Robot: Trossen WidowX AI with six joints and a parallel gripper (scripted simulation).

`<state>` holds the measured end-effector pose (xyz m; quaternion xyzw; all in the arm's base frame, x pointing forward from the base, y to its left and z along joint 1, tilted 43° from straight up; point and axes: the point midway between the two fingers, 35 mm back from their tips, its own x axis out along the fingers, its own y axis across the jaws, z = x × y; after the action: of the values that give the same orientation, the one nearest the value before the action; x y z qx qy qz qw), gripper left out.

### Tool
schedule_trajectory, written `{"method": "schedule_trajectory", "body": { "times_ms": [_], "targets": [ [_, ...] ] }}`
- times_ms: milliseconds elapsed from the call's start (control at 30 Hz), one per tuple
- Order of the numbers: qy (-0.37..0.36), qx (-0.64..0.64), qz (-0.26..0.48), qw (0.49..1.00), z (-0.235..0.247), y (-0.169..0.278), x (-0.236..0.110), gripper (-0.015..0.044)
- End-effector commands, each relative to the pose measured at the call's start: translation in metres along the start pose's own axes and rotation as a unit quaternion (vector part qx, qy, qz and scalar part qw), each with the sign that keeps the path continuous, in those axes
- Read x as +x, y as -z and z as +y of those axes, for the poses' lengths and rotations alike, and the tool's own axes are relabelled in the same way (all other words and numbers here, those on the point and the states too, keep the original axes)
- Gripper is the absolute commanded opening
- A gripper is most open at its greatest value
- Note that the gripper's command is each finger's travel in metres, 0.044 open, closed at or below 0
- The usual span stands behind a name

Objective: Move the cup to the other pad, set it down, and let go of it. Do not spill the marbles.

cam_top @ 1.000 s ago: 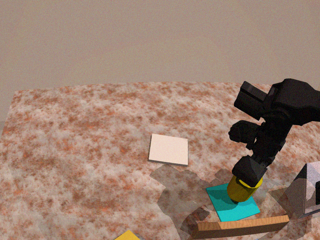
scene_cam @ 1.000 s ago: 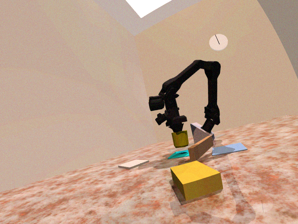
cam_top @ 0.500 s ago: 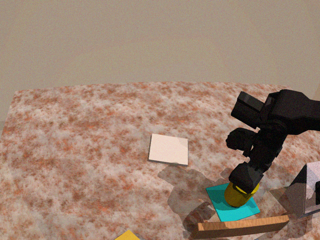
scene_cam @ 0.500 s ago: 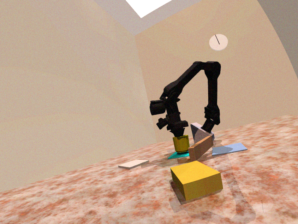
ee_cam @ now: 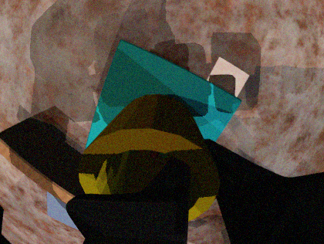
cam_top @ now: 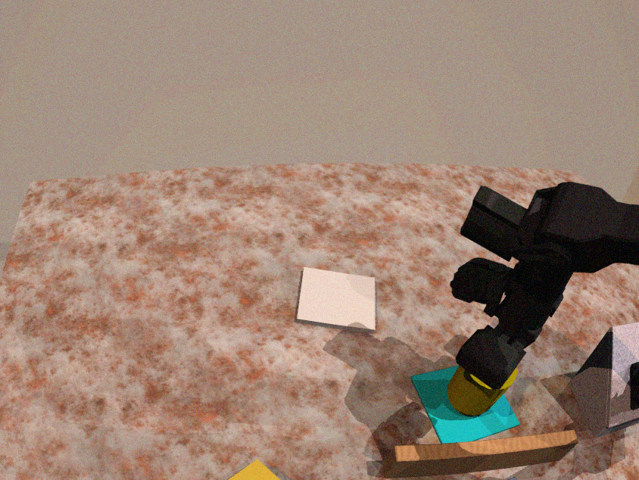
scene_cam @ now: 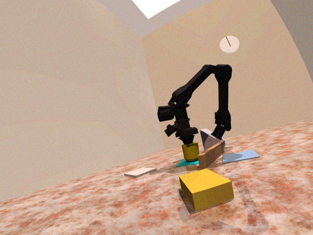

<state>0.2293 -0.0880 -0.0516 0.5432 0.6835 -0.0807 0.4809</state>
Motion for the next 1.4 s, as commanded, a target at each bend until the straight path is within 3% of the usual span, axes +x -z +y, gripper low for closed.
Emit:
{"method": "schedule_trajectory", "body": {
  "times_ms": [0, 167, 1367],
  "targets": [
    [0.000, 0.000, 0.000, 1.000, 0.000, 0.000, 0.000, 0.0026],
    [0.000, 0.000, 0.000, 1.000, 0.000, 0.000, 0.000, 0.0147],
    [0.000, 0.003, 0.001, 1.000, 0.001, -0.002, -0.042, 0.0147]
  ]
}}
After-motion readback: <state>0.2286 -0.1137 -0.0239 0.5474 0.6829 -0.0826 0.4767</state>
